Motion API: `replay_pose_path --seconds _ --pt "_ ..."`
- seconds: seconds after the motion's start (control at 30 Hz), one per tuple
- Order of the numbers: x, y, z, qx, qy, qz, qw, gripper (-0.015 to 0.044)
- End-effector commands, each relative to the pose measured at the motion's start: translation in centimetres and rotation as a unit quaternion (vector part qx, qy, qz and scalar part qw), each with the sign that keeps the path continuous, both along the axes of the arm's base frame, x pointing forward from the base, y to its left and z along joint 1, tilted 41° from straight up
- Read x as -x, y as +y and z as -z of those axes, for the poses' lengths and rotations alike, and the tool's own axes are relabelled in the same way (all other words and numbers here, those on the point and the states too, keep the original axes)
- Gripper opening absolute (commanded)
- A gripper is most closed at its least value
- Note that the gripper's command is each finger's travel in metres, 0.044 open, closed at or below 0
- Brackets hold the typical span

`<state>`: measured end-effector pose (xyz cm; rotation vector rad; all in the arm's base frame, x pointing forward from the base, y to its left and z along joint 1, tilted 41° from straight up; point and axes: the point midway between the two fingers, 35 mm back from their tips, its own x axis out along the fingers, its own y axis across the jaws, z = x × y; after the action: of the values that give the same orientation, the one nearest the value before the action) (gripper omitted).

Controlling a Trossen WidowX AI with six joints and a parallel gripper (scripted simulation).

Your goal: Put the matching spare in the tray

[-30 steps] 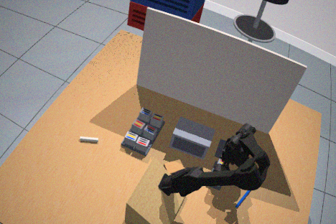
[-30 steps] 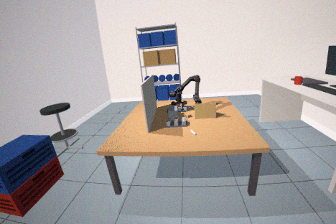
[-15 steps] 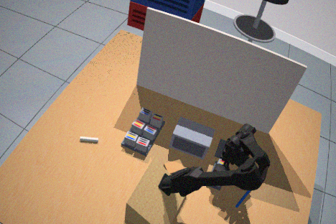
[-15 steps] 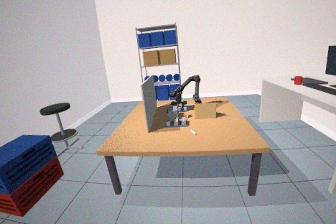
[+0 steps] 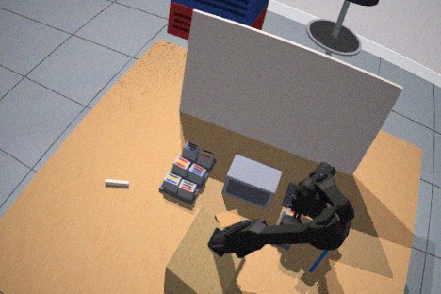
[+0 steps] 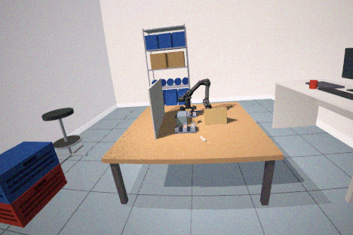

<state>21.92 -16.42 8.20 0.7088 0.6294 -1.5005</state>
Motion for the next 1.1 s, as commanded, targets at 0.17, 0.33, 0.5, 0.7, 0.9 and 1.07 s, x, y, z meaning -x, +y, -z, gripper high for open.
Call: replay_pose_path --seconds 0.17,0.33,0.5,0.7,0.9,1.07 --pt "-0.03 0.06 0.11 -0.003 0.002 -0.003 1.0 0.03" --pt "-0.03 0.06 0.11 -0.003 0.002 -0.003 1.0 0.03" --pt "-0.03 0.06 0.11 -0.003 0.002 -0.003 1.0 0.03" --pt "0.0 0.0 0.0 0.0 0.0 0.0 1.0 0.0143" --pt "0.0 0.0 0.0 0.0 0.0 0.0 1.0 0.0103" --pt "0.0 0.0 0.0 0.0 0.0 0.0 1.0 0.0"
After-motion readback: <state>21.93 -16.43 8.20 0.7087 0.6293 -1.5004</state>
